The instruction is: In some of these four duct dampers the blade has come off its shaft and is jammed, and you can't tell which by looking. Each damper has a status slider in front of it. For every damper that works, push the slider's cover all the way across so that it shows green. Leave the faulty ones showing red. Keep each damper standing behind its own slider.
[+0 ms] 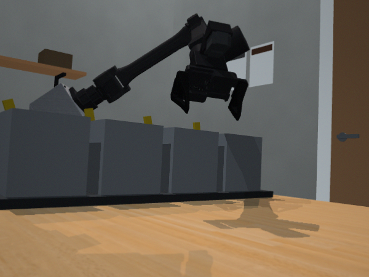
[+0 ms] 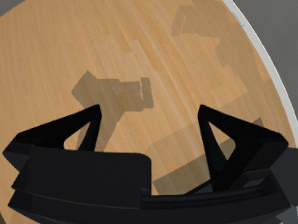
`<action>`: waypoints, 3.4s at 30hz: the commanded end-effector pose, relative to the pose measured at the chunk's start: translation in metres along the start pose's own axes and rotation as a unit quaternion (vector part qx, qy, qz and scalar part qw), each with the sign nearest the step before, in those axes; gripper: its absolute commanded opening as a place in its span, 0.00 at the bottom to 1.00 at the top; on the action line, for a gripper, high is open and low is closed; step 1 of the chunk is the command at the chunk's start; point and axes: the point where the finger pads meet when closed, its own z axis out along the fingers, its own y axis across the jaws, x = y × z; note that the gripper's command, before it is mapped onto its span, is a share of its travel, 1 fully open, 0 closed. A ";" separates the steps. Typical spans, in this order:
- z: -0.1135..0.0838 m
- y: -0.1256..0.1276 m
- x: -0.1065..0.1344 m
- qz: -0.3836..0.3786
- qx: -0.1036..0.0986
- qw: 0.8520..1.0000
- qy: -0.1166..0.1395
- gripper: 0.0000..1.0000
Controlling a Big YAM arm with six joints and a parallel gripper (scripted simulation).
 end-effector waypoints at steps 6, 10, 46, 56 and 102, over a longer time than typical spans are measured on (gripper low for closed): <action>-0.003 -0.073 0.018 -0.089 0.073 0.991 0.067 1.00; -0.012 -0.093 0.027 -0.124 0.088 0.983 0.104 1.00; -0.075 -0.285 -0.056 -0.266 0.179 0.936 0.149 1.00; -0.118 -0.339 0.003 -0.265 0.093 0.919 0.278 1.00; -0.173 -0.334 0.081 -0.195 -0.110 0.911 0.347 0.36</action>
